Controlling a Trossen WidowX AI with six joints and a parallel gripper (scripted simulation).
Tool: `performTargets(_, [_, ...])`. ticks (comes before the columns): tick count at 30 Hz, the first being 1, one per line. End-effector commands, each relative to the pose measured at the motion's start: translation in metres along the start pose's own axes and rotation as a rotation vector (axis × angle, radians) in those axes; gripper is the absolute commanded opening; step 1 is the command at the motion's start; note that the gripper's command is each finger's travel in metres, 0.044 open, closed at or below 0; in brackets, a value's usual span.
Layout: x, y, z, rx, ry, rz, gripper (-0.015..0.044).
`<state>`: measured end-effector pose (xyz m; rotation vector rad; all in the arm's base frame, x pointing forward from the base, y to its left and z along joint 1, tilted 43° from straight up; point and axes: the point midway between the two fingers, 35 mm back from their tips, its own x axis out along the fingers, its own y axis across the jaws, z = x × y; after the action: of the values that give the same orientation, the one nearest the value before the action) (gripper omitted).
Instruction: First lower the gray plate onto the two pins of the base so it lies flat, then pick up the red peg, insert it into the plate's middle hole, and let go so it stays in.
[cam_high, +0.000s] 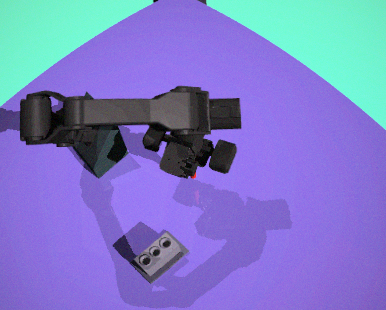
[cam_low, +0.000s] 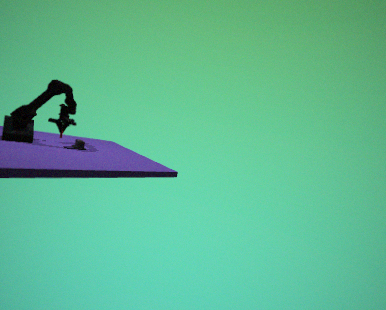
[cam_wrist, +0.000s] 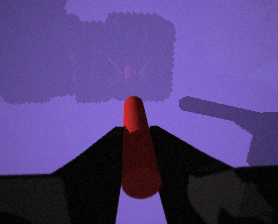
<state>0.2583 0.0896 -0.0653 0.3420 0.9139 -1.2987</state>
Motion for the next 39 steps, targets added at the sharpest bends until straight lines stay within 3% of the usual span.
performTargets(1, [-0.012, 0.002, 0.0, 0.01, 0.008, 0.003, 0.0])
performTargets(12, [-0.047, 0.003, 0.0, 0.01, 0.008, 0.003, 0.0])
performTargets(39, [-0.043, 0.018, 0.072, -0.002, 0.02, 0.012, 0.0])
